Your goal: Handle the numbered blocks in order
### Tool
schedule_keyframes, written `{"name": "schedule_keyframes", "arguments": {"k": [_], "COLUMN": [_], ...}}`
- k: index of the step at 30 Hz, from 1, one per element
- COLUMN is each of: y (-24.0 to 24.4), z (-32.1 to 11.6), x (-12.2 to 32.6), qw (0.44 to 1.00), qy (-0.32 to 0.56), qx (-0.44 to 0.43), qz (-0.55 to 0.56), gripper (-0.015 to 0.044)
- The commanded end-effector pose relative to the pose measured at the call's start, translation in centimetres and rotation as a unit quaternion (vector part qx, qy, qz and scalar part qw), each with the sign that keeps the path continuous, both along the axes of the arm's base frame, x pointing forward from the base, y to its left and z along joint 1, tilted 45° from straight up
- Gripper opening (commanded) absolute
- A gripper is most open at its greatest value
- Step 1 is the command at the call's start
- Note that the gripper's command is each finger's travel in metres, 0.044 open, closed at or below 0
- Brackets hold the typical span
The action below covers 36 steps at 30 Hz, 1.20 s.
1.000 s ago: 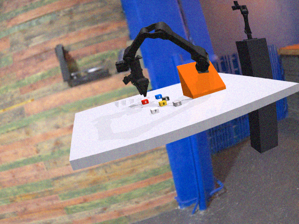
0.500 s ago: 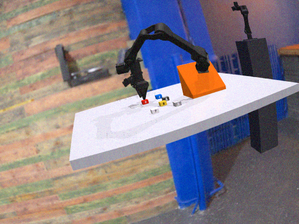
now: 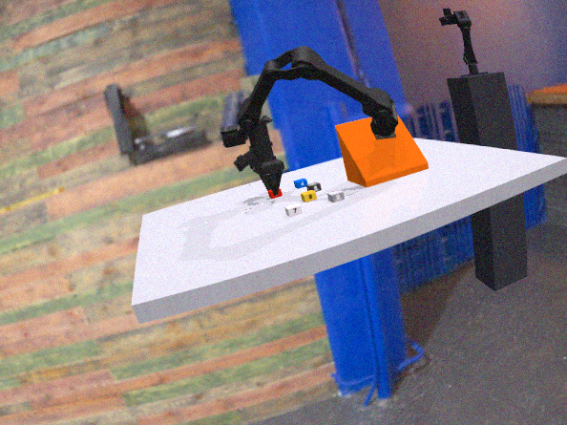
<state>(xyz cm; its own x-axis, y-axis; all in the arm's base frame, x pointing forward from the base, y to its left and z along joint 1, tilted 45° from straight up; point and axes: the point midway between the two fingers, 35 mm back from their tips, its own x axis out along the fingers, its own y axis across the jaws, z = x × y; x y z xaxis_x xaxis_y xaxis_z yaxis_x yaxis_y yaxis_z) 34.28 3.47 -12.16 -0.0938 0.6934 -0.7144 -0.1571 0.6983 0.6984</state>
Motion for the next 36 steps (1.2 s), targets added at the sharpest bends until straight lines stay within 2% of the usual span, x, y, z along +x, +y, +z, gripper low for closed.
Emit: {"name": "schedule_keyframes", "arguments": {"k": [1, 7, 36], "y": [0.21, 0.21, 0.21], "z": [-0.27, -0.27, -0.27], "x": [-0.22, -0.22, -0.22], "qw": [1.0, 1.0, 1.0], "qy": [0.005, 0.005, 0.005], "qx": [0.003, 0.003, 0.003], "qz": [-0.002, -0.002, -0.002], "gripper": [0.0269, 0.012, 0.012]}}
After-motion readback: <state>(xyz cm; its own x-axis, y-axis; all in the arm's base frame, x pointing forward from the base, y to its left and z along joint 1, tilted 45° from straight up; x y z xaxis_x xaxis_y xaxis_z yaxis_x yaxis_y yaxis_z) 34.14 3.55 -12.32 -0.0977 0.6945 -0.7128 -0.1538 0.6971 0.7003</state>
